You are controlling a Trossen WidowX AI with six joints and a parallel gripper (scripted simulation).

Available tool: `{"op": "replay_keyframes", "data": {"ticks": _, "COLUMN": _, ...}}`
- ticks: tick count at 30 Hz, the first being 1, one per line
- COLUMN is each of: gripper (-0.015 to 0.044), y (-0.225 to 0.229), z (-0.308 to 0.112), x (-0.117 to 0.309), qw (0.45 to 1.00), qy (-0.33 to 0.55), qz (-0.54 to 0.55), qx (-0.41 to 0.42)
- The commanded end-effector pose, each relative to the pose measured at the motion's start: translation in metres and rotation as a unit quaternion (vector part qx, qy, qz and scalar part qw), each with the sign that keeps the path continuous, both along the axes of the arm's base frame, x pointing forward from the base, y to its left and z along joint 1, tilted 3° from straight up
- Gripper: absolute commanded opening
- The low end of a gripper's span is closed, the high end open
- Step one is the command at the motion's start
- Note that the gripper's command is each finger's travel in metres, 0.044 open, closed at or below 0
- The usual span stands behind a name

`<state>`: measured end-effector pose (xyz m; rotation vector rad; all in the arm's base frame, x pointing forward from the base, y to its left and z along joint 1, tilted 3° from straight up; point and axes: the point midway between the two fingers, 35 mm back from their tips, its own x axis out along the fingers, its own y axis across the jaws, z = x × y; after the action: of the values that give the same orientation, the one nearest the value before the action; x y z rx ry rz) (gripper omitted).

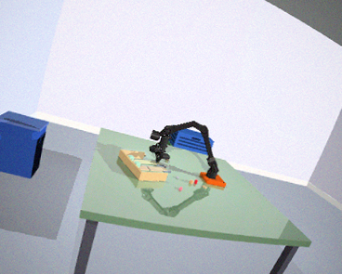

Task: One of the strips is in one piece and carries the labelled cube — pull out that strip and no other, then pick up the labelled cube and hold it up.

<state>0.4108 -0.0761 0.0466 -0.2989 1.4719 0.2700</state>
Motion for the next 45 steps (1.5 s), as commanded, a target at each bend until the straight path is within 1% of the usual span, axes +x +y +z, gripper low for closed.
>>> {"op": "replay_keyframes", "data": {"ticks": 1, "gripper": 0.0000, "y": 0.001, "z": -0.003, "x": 0.001, "qw": 1.000, "qy": -0.001, "qz": 0.003, "qx": 0.002}}
{"op": "replay_keyframes", "data": {"ticks": 8, "gripper": 0.0000, "y": 0.000, "z": -0.003, "x": -0.001, "qw": 1.000, "qy": 0.000, "qz": 0.003, "qx": 0.002}}
{"op": "replay_keyframes", "data": {"ticks": 45, "gripper": 0.0000, "y": -0.024, "z": -0.010, "x": -0.054, "qw": 1.000, "qy": 0.002, "qz": 0.002, "qx": 0.001}}
